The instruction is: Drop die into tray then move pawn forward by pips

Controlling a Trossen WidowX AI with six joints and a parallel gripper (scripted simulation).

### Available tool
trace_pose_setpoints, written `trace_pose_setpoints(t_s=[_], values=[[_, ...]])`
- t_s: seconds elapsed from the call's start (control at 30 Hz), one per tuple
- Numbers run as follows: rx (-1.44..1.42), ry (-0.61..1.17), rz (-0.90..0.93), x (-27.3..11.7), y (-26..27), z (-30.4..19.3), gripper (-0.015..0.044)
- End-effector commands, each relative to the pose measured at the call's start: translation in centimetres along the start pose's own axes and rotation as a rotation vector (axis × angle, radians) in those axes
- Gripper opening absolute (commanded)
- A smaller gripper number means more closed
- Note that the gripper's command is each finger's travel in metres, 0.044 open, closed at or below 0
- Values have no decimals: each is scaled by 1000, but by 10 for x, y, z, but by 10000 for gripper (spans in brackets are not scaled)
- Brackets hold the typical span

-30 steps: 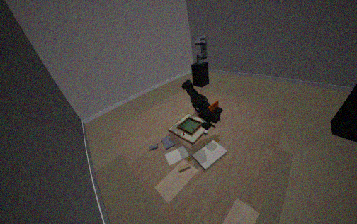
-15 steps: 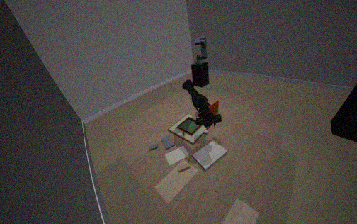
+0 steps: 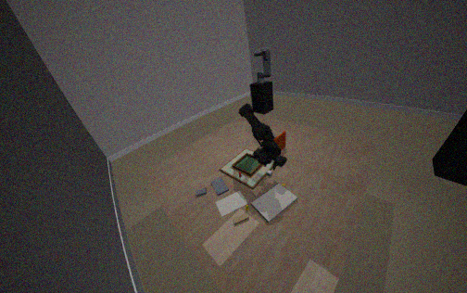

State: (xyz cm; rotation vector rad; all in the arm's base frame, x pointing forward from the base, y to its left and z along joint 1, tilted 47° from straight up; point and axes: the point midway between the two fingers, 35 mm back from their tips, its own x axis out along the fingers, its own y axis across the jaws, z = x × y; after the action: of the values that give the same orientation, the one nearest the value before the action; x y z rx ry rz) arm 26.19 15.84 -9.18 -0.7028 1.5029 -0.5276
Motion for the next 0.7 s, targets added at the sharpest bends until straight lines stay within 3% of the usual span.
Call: trace_pose_setpoints(t_s=[0.0, 0.67], values=[[19, -9, -11, 0, -1, 1, 275], [19, -9, -12, 34, -2, 1, 275]])
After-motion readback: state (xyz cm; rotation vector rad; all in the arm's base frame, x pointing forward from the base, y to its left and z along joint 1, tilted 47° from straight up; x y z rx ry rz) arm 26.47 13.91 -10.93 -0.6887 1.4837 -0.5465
